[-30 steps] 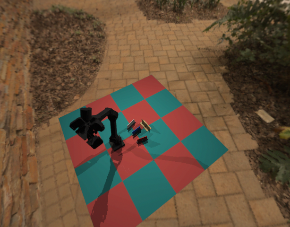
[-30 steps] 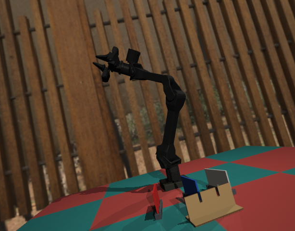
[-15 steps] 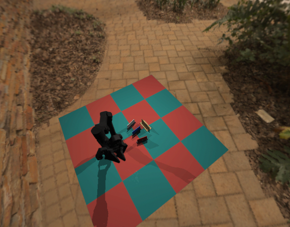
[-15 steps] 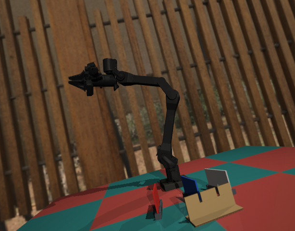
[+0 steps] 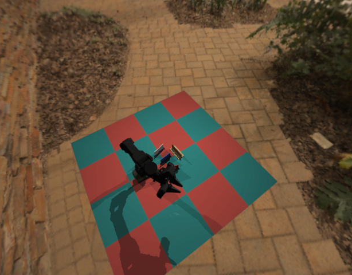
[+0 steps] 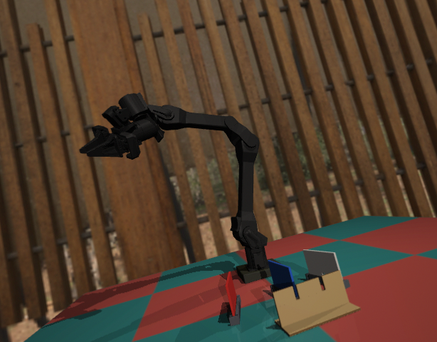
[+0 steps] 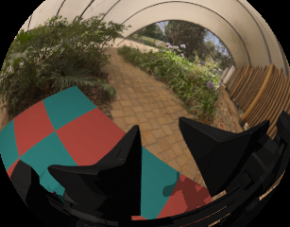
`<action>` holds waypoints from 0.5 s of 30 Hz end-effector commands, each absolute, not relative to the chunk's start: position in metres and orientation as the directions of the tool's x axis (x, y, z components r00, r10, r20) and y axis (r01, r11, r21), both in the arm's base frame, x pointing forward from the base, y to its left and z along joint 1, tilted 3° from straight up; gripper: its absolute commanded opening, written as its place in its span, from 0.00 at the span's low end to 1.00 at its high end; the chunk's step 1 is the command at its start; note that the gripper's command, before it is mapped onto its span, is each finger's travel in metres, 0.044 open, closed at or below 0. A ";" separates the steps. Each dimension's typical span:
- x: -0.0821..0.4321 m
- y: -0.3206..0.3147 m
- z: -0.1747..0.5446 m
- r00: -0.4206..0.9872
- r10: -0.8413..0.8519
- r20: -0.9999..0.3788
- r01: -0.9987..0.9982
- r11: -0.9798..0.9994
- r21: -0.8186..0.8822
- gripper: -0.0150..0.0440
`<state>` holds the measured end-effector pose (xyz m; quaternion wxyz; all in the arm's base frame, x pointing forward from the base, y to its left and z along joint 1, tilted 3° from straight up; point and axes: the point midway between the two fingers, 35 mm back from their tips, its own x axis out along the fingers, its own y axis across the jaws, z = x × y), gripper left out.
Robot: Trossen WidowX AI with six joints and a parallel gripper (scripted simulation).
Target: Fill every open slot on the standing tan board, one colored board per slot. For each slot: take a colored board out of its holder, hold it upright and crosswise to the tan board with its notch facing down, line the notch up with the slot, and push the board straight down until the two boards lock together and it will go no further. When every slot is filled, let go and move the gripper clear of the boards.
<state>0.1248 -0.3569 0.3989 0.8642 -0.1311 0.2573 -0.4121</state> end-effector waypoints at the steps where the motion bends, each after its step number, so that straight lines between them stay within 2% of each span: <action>1: 0.166 -0.342 0.352 0.566 -0.659 -0.495 0.586 0.744 -0.320 0.56; 7: 0.213 -0.302 0.300 0.566 -0.470 -0.678 0.490 0.853 -0.182 0.56; 12: 0.247 -0.242 0.249 0.476 -0.249 -0.843 0.379 0.924 -0.059 0.56; 15: 0.254 -0.222 0.236 0.430 -0.187 -0.883 0.346 0.938 -0.030 0.56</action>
